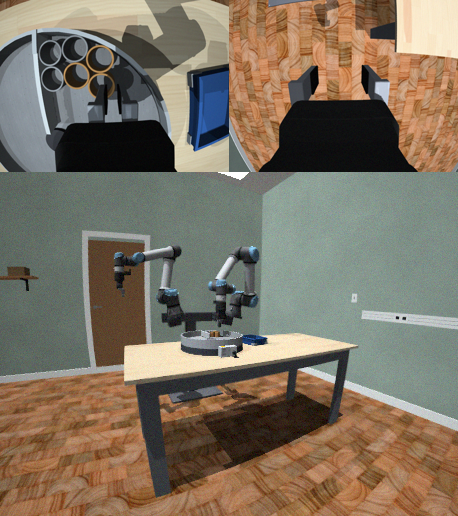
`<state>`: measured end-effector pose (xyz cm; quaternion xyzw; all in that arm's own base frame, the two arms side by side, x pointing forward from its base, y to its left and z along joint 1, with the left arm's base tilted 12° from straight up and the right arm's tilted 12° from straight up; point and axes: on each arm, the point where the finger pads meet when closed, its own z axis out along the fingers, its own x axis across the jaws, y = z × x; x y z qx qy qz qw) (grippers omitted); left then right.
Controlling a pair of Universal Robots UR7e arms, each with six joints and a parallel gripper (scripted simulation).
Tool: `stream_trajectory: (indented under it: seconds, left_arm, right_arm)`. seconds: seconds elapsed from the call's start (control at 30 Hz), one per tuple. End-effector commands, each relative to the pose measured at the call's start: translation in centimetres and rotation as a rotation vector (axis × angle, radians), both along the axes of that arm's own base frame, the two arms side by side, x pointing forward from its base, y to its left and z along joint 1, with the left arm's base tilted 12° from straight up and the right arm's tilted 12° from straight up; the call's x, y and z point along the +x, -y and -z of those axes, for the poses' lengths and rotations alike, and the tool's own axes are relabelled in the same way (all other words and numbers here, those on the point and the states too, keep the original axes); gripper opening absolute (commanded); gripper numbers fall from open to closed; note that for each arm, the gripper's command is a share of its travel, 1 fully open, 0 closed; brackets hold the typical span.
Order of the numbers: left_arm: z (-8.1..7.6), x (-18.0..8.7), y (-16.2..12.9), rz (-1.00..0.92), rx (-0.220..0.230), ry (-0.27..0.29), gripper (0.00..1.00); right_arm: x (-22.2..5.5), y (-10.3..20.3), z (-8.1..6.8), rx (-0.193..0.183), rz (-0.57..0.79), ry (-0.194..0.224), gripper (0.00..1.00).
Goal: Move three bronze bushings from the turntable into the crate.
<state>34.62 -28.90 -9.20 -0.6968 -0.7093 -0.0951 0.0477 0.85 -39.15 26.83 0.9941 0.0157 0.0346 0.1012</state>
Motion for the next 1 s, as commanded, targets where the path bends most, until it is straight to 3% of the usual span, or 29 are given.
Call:
stream_trajectory:
  seconds: [0.0, 0.27, 0.53, 0.97]
  left_arm:
    - [0.0, 0.1, 0.1, 0.0, -0.001, 0.001, 0.36]
    - [0.0, 0.1, 0.0, 0.0, 0.0, 0.001, 0.36]
    - [2.5, 0.2, -0.8, -0.001, 0.004, -0.001, 0.36]
    - [2.5, 0.2, -0.5, 0.0, 0.0, 0.001, 0.36]
  right_arm:
    - [-0.1, -0.1, 0.0, 0.0, 0.001, 0.0, 1.0]
    - [-0.1, -0.1, 0.0, 0.0, 0.001, 0.0, 1.0]
    - [-0.1, -0.1, 0.0, 0.0, 0.001, 0.0, 1.0]
    - [-0.1, -0.1, 0.0, 0.0, 0.001, 0.0, 1.0]
